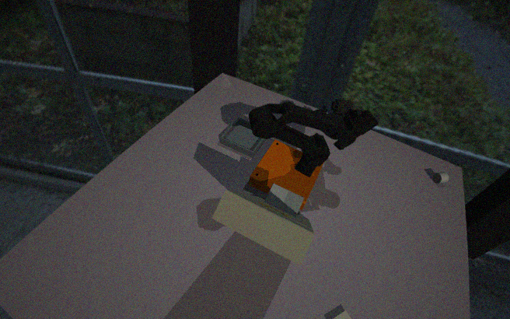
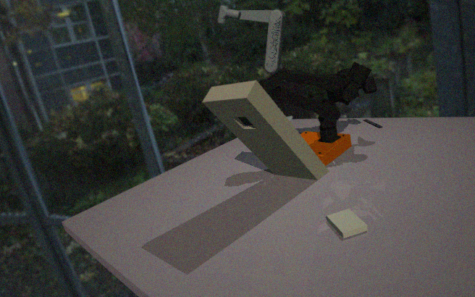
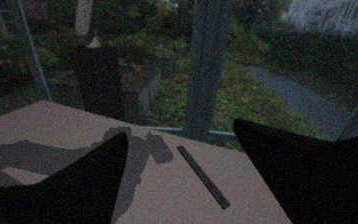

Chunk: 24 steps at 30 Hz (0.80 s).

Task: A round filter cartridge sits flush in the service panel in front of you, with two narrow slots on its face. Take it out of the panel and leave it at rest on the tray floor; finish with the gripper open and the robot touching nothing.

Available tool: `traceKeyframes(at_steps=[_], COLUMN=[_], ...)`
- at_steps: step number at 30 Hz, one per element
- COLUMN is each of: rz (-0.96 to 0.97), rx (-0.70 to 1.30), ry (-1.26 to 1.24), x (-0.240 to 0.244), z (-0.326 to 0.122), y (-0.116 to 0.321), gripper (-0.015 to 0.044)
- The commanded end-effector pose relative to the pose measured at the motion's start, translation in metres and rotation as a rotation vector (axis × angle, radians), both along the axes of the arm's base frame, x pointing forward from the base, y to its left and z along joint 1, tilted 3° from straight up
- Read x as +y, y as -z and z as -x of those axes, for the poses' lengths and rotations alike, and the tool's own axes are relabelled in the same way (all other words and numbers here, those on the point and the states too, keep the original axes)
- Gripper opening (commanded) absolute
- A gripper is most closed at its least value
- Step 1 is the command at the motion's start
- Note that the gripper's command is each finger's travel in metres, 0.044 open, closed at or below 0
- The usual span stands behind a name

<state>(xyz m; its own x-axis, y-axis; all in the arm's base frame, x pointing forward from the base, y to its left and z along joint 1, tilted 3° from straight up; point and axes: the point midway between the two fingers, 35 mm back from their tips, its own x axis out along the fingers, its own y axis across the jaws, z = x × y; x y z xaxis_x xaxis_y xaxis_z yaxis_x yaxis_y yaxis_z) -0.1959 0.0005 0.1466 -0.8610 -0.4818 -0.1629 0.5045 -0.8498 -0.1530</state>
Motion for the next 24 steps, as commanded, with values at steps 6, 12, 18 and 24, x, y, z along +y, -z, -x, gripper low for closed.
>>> traceKeyframes(at_steps=[6, 12, 18, 24], rz=[0.086, 0.293, 0.565, 0.862], rx=[-0.108, -0.192, -0.192, -0.073], ry=[0.282, 0.697, 1.167, 1.622], x=[0.048, 0.12, 0.19, 0.234], z=[0.004, -0.017, -0.071, -0.15], y=[-0.003, -0.018, -0.036, -0.055], gripper=[0.0242, 0.0093, 0.0093, 0.0093])
